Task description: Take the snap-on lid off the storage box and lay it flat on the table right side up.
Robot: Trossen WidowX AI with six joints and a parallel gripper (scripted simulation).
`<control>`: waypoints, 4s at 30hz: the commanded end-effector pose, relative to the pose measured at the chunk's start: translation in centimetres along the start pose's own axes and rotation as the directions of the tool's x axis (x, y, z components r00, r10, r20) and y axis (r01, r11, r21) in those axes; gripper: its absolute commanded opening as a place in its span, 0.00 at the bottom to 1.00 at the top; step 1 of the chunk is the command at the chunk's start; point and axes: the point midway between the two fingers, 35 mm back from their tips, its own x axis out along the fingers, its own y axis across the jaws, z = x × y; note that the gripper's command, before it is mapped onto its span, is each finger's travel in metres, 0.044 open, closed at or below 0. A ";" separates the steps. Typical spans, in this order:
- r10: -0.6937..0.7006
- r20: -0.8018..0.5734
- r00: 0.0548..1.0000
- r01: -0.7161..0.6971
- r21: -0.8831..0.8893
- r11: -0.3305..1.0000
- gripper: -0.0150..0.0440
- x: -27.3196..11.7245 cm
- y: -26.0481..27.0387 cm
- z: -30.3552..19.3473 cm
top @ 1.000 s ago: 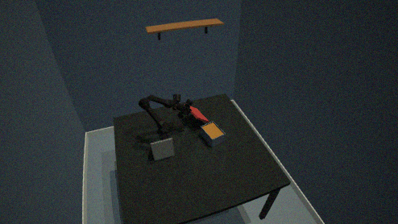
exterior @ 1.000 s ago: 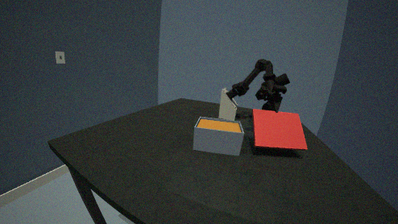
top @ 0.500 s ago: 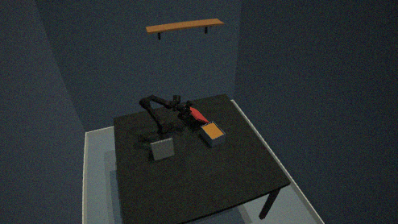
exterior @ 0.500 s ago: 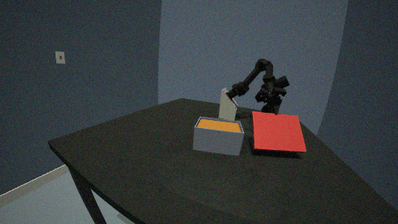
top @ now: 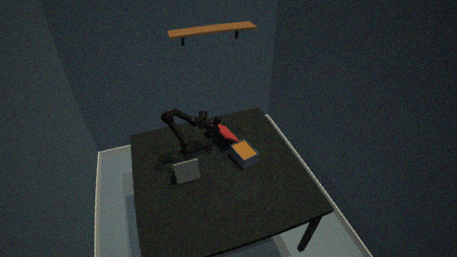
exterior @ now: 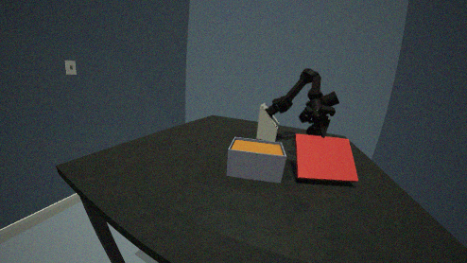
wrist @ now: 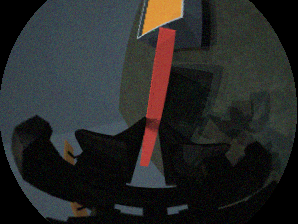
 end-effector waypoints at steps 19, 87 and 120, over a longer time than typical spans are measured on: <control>0.016 0.002 1.000 -0.016 0.004 1.000 0.25 1.1 -1.0 0.1; 0.016 0.002 1.000 -0.016 0.007 1.000 0.25 4.6 -5.1 0.1; 0.016 0.002 1.000 -0.016 0.007 1.000 1.00 4.1 -6.3 0.0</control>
